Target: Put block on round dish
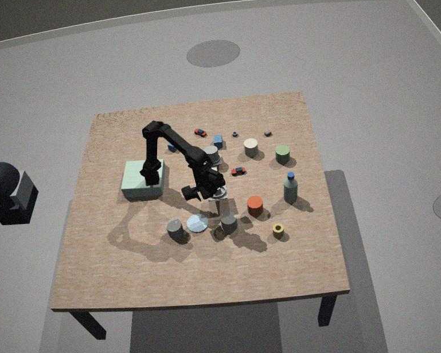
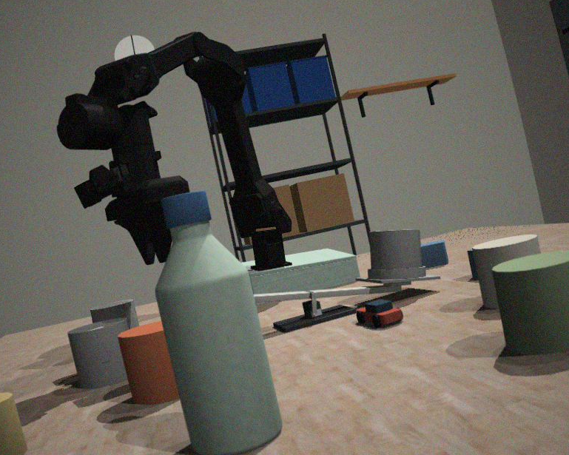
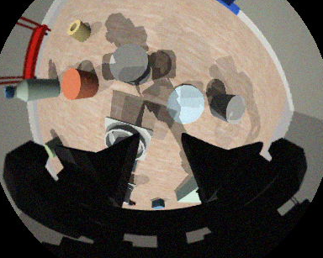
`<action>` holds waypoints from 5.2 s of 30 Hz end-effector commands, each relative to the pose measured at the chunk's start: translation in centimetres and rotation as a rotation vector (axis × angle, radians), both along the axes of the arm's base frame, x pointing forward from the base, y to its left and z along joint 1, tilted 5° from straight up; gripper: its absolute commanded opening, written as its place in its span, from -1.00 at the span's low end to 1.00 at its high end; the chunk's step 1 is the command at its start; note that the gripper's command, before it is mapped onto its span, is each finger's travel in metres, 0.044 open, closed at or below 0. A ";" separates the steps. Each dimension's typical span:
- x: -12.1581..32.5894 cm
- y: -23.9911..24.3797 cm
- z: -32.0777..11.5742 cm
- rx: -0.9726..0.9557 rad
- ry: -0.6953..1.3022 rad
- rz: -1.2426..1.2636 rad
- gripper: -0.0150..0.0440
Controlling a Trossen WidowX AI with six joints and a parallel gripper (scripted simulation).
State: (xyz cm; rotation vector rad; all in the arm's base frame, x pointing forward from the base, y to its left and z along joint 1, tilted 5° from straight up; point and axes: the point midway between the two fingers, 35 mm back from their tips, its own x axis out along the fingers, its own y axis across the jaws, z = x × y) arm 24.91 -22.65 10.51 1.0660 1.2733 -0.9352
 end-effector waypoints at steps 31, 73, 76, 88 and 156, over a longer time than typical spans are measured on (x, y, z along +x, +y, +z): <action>5.5 6.1 -2.1 0.001 0.000 0.085 0.39; 4.7 5.6 6.3 0.001 0.000 0.085 -0.49; 3.7 3.8 4.7 -0.001 0.002 0.085 -0.49; -3.9 -3.4 -3.4 -0.006 0.008 0.085 -0.49; -6.2 -4.2 -0.9 -0.017 0.009 0.083 1.00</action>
